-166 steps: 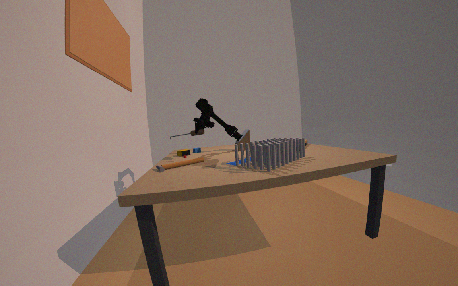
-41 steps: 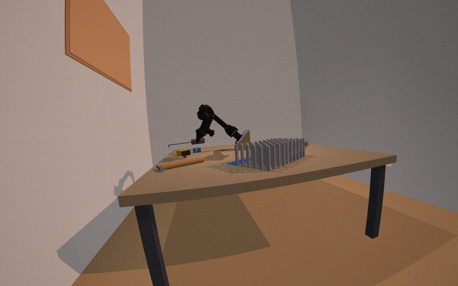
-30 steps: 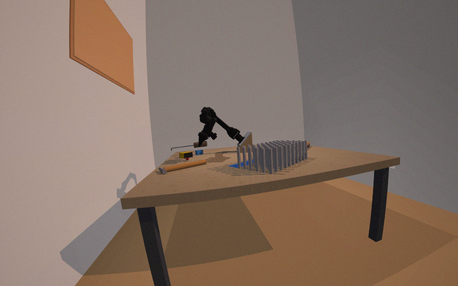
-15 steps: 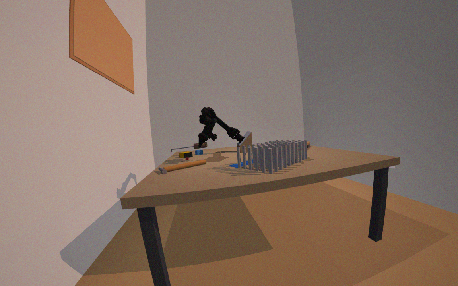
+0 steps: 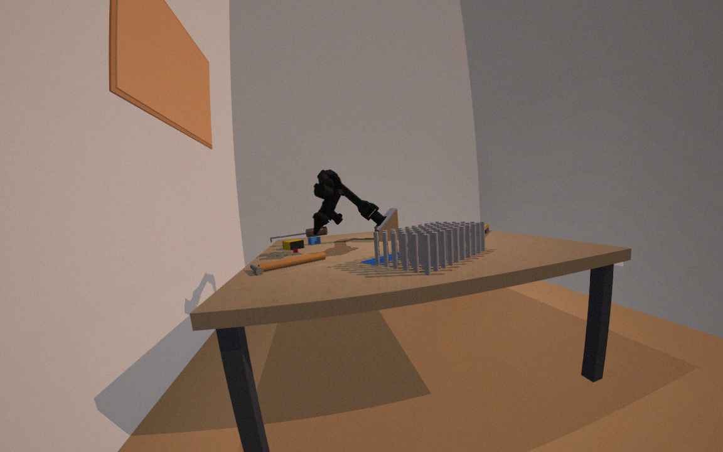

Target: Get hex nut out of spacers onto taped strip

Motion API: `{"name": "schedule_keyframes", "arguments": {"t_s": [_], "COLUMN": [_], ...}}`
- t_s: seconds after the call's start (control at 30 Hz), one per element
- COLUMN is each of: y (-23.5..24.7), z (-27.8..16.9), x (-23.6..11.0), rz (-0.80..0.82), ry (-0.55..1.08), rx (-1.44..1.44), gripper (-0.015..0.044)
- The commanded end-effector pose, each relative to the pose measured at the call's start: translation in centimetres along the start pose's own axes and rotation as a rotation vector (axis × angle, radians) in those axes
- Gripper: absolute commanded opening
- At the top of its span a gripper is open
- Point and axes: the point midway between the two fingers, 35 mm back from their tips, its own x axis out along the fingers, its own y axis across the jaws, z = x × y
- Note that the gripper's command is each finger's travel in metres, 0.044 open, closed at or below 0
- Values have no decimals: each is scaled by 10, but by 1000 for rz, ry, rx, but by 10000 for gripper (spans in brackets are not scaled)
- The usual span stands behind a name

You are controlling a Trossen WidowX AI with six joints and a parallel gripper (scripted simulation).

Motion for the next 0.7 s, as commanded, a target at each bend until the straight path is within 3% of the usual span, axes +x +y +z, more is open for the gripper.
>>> {"name": "schedule_keyframes", "arguments": {"t_s": [0.0, 0.67], "y": [-1, -1], "z": [2, 7], "x": [1, 11], "rz": [-4, -6], "ry": [-2, -3], "rx": [-4, -3], "gripper": [0, 0]}}
